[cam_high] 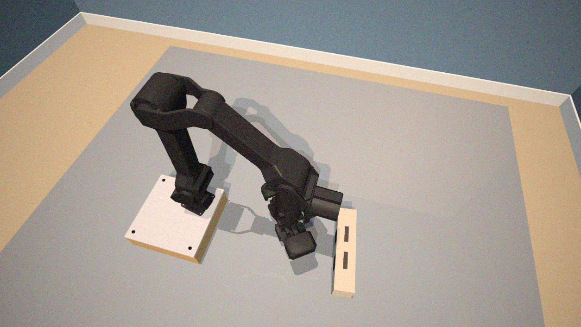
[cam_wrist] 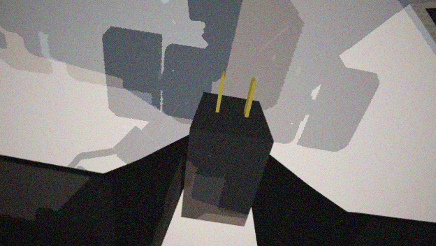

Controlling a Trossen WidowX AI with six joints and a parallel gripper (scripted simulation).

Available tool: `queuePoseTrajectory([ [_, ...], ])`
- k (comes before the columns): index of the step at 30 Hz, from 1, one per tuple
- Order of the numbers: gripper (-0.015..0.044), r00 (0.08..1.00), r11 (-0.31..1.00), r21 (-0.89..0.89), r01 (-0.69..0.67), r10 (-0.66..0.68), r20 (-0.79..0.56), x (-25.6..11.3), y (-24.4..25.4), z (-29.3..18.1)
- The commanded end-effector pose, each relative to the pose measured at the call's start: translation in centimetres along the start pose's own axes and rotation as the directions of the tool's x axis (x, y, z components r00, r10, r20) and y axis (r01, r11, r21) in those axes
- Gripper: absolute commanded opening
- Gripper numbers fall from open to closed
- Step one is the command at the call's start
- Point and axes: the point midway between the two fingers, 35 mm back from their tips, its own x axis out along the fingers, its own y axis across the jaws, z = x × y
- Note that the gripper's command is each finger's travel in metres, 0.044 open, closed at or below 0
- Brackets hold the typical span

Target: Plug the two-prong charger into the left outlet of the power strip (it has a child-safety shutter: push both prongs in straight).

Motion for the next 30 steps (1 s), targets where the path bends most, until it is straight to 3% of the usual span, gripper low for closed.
queuePoseTrajectory([
  [1, 0.0000, 1.000, 0.998, 0.055, -0.004, 0.004, 0.004, 0.2, -0.1, 0.4],
  [30, 0.0000, 1.000, 0.903, 0.429, -0.028, 0.030, 0.002, 1.9, -0.5, 2.1],
])
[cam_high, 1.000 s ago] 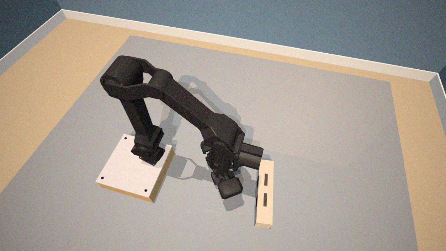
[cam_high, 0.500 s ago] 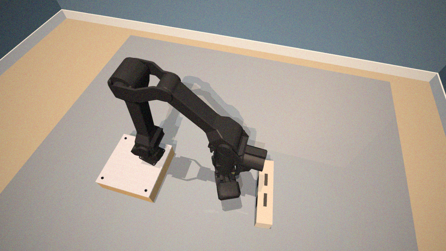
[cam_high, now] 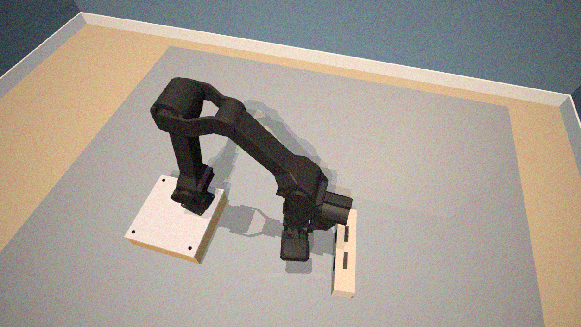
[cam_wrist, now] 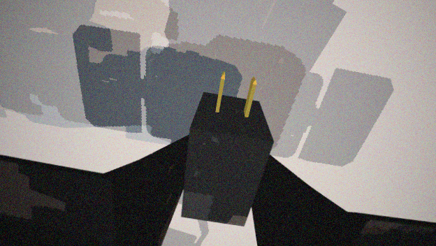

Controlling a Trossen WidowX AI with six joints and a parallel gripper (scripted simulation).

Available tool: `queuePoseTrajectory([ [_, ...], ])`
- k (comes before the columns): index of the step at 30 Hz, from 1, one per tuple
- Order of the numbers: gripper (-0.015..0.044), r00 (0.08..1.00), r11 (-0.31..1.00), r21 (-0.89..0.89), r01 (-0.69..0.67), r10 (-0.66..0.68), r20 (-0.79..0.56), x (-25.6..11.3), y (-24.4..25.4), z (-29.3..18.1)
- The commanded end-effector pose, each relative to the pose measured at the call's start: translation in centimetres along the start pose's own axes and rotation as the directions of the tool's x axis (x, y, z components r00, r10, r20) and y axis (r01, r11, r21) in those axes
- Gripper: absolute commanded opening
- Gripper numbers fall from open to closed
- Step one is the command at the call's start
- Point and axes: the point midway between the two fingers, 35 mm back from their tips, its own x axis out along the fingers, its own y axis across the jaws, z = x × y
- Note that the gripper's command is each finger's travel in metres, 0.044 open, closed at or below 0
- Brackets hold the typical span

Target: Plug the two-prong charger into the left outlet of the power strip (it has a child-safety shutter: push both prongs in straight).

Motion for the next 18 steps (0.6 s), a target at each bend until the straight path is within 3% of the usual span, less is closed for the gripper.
queuePoseTrajectory([
  [1, 0.0000, 1.000, 1.000, 0.024, -0.003, 0.003, 0.003, 0.0, 0.0, 0.3],
  [18, 0.0000, 1.000, 0.998, 0.056, -0.005, 0.005, 0.003, -0.1, -0.3, 2.2],
])
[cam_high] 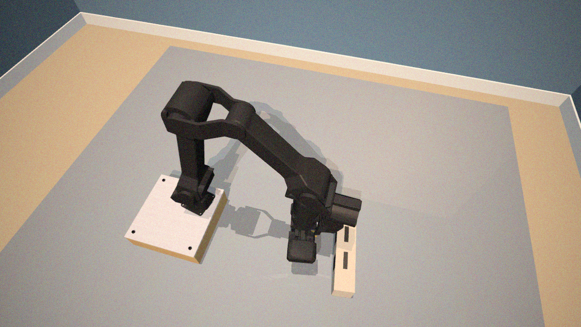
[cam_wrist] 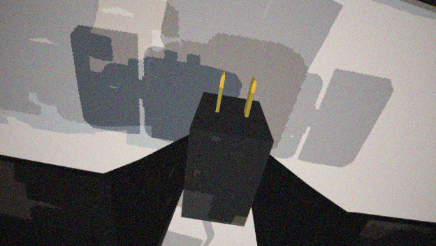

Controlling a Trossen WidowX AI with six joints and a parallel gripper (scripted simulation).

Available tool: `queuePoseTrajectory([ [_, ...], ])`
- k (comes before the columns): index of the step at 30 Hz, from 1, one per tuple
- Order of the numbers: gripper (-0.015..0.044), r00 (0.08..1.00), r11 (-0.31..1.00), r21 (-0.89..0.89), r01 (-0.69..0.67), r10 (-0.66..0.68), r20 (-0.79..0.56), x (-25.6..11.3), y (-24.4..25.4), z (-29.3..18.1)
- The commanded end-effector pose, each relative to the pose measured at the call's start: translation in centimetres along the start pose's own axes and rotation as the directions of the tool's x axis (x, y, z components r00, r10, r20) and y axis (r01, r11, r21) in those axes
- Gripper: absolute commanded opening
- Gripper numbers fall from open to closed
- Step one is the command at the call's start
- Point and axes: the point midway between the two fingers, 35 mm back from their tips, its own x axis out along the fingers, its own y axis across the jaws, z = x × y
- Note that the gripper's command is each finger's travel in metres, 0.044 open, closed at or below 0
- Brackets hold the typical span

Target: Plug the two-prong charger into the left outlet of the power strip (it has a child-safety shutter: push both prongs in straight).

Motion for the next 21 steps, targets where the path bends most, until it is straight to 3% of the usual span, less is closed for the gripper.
queuePoseTrajectory([
  [1, 0.0000, 1.000, 1.000, 0.013, -0.003, 0.003, 0.001, 0.0, 0.0, 0.5],
  [21, 0.0000, 1.000, 0.999, 0.052, -0.006, 0.005, 0.001, 0.0, -0.1, 2.7],
])
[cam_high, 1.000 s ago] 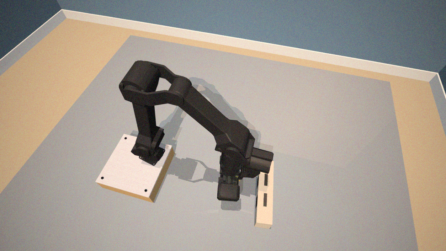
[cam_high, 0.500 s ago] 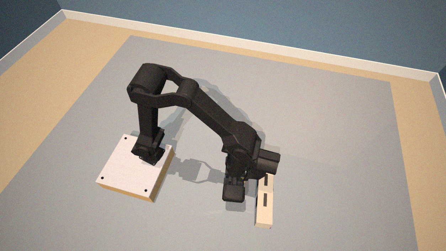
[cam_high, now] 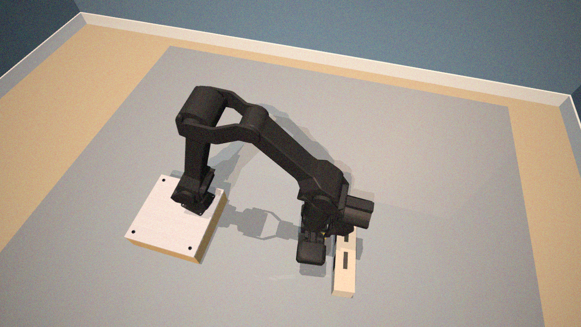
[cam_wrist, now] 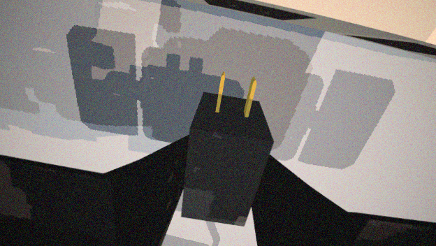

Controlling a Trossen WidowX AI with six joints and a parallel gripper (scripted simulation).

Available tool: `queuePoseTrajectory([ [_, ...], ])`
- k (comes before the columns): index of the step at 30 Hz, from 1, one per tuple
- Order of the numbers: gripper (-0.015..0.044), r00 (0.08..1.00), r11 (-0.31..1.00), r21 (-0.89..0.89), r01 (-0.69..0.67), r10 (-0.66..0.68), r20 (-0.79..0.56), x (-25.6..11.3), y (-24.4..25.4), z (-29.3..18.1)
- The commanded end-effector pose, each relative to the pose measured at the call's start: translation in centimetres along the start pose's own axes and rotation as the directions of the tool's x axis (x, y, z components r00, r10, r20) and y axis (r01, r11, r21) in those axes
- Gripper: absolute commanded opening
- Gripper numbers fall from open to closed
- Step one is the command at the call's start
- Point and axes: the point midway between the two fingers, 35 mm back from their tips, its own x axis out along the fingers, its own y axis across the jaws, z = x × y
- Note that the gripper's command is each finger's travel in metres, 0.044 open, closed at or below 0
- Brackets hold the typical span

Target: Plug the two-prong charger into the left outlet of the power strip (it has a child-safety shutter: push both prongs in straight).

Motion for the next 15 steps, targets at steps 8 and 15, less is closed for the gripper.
queuePoseTrajectory([
  [8, 0.0000, 1.000, 1.000, 0.027, -0.004, 0.004, 0.001, 0.02, 0.14, 1.25],
  [15, 0.0000, 1.000, 1.000, 0.030, -0.005, 0.005, 0.001, 0.03, 0.21, 1.41],
])
